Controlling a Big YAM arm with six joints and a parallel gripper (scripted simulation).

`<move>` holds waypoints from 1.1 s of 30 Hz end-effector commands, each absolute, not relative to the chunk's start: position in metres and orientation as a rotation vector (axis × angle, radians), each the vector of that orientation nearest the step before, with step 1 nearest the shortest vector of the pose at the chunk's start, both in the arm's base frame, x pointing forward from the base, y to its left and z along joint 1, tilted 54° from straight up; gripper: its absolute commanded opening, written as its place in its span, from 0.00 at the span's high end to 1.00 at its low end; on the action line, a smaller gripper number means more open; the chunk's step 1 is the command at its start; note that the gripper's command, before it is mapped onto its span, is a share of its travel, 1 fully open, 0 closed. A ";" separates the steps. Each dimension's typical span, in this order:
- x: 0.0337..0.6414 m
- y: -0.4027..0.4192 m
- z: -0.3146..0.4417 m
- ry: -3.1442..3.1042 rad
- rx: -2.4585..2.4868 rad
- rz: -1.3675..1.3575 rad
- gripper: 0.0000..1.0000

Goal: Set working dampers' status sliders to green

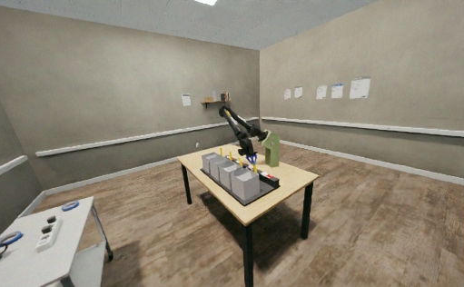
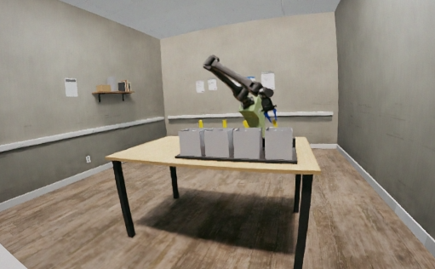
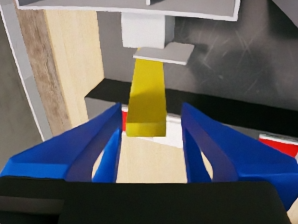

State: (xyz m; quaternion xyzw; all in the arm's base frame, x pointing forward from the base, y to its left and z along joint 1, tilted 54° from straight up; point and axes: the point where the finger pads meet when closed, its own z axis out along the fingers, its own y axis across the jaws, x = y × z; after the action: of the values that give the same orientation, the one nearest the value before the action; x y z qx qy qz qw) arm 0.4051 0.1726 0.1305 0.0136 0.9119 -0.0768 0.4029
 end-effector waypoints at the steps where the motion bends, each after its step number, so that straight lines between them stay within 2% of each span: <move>1: 0.395 0.183 0.143 2.295 0.031 -0.170 0.64; 11: 0.379 0.192 0.174 2.278 0.041 -0.151 0.64; 21: 0.374 0.192 0.168 2.289 0.035 -0.161 0.64; 33: 0.408 0.220 0.204 2.277 0.092 -0.318 0.64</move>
State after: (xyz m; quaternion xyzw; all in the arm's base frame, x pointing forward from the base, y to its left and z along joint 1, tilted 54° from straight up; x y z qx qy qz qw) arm 0.4060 0.2051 0.1920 0.0287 0.9036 -0.1333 0.4060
